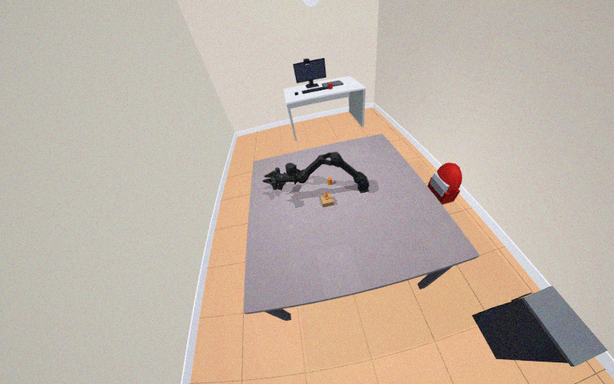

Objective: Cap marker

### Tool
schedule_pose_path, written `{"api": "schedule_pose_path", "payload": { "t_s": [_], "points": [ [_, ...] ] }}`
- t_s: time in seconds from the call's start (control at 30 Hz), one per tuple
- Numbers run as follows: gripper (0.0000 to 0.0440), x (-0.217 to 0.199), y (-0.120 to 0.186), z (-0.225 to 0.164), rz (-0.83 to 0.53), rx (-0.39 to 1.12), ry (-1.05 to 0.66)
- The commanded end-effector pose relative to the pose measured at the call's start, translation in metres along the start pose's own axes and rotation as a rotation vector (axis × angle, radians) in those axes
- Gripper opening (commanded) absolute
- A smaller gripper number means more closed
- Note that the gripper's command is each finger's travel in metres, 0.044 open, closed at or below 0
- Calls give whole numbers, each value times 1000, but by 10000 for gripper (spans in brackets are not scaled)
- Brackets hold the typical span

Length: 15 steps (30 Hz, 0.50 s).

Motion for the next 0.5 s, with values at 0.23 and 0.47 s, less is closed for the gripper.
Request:
{"api": "schedule_pose_path", "payload": {
  "t_s": [0.23,0.47],
  "points": [
    [293,4,6,-17,37,-94,-10],
    [305,7,13,-24,62,-161,-16]
  ]
}}
Point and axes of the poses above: the point midway between the two fingers, 35 mm back from their tips, its own y axis back along the fingers, its own x axis across the jaws, z = x × y, the point moved 3 cm from there along y, back along the fingers, and after that the axes turned 1 degree about y, right-handed, at the moved point
